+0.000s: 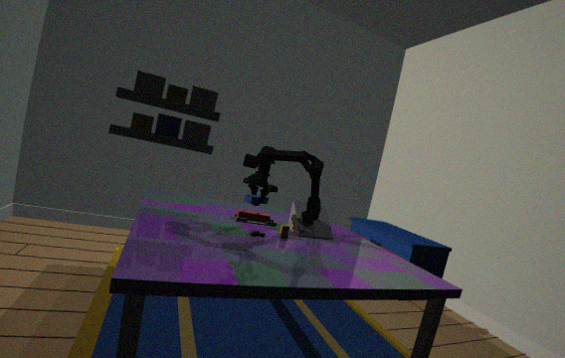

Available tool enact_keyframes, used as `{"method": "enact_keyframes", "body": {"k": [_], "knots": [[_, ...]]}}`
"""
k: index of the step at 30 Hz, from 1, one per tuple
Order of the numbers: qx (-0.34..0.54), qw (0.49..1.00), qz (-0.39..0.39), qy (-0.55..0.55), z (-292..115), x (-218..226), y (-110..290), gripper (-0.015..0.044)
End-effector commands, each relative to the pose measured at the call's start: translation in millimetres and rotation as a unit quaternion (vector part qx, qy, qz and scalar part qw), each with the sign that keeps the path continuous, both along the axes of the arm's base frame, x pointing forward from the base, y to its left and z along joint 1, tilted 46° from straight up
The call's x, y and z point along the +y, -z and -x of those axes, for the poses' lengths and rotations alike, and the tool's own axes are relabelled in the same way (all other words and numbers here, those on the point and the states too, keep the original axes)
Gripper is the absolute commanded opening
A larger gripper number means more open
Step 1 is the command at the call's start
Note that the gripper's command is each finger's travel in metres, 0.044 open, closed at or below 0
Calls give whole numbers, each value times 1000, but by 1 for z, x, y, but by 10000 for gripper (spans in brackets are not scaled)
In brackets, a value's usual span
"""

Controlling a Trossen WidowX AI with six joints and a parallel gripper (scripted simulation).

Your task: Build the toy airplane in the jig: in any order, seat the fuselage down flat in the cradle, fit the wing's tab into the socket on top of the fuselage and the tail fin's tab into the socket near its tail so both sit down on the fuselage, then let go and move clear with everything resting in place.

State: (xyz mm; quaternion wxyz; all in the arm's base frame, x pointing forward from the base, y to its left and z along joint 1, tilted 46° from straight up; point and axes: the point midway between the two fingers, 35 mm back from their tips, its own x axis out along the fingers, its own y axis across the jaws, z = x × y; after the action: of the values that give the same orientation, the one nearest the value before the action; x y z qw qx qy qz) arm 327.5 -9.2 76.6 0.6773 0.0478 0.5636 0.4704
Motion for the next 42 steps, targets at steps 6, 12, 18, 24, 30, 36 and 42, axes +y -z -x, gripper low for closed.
{"method": "enact_keyframes", "body": {"k": [6,12,18,24,30,36,42], "knots": [[-49,998,-1,-48,6,-21,23,0],[-81,993,-5,-82,11,-33,38,0],[-113,987,-8,-117,17,-44,53,0],[-145,978,-13,-152,24,-54,68,0],[-178,966,-18,-186,33,-64,83,0],[-211,952,-24,-221,42,-74,98,0],[-244,935,-30,-256,53,-82,112,0]]}}
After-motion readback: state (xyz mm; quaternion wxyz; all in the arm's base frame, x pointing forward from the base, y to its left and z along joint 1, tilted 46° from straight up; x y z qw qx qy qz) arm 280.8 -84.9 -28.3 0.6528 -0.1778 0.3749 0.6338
